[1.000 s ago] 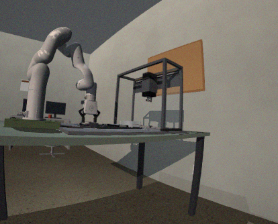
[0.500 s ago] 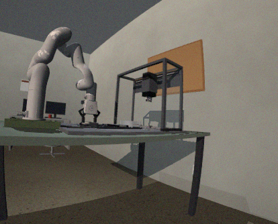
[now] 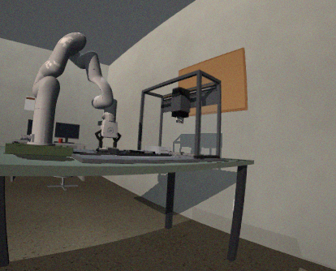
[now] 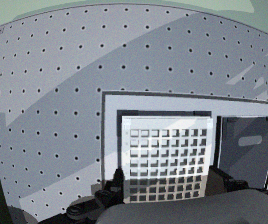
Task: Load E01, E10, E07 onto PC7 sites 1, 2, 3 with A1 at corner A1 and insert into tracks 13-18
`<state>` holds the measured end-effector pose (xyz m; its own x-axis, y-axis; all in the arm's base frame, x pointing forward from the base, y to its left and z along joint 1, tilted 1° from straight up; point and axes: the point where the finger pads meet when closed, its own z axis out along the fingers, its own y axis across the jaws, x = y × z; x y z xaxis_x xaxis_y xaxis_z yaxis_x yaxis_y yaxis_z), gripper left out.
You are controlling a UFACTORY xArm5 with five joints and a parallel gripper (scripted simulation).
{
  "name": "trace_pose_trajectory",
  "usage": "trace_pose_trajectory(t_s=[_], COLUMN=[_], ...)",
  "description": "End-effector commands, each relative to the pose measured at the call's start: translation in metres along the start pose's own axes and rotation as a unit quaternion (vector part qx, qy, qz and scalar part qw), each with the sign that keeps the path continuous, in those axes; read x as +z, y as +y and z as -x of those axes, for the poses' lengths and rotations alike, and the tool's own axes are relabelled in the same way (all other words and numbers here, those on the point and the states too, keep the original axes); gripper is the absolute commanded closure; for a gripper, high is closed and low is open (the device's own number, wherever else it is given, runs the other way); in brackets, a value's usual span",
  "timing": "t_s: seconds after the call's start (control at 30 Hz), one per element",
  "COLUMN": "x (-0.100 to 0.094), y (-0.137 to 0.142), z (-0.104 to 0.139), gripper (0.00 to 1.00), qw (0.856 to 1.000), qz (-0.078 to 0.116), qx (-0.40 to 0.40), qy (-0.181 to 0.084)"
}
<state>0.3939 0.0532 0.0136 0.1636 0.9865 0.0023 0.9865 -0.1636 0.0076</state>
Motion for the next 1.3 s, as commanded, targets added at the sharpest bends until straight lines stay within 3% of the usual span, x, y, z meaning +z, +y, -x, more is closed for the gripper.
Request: trace_pose_trajectory(t_s=[0.0, 1.0, 1.27], x=[-0.004, -0.018, -0.031], y=[0.001, 0.001, 0.001], z=[0.000, 0.000, 0.000], gripper=[1.00, 1.00, 1.00], qw=[1.000, 1.000, 1.000], qz=[-0.001, -0.001, -0.001], qx=[0.000, 0.000, 0.000], qy=[0.009, 0.009, 0.009])
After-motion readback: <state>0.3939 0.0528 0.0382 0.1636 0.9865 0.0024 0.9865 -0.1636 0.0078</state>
